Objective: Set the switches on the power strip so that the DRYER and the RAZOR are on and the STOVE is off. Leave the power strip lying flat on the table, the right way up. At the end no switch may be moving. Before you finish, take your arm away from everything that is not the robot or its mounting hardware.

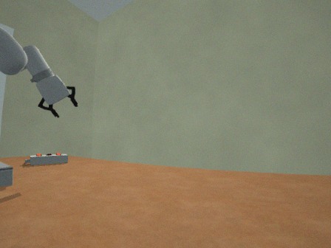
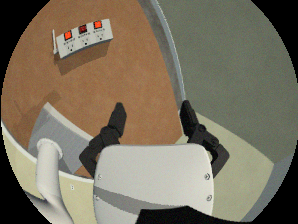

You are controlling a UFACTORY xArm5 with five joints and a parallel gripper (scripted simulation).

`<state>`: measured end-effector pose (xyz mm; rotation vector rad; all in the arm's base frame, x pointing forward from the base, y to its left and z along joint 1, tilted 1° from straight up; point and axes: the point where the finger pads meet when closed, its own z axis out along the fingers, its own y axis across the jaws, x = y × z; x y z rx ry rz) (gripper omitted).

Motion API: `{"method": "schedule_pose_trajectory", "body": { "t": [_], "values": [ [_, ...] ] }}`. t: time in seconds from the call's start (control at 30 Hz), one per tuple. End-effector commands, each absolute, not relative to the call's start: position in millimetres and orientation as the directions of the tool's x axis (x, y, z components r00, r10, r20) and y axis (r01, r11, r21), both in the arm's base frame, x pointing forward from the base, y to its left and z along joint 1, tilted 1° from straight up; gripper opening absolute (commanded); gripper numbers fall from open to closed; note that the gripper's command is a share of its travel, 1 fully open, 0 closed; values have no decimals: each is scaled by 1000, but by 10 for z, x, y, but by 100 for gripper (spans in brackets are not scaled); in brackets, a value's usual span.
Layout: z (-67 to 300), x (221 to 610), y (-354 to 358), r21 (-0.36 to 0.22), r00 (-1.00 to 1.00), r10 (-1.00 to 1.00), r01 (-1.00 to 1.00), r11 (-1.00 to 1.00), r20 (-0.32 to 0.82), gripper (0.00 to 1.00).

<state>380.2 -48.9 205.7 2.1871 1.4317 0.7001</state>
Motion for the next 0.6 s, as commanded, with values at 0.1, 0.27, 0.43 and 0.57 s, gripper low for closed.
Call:
{"method": "schedule_pose_trajectory", "body": {
  "t": [0.1,0.27,0.43,0.57],
  "values": [
    [2072,3810,-490,604,338,924,704,-373,176,100],
    [2072,3810,-490,604,338,924,704,-373,176,100],
    [2072,3810,-490,604,338,924,704,-373,176,100],
    [2072,3810,-490,604,338,924,704,-373,176,0]
  ]
}}
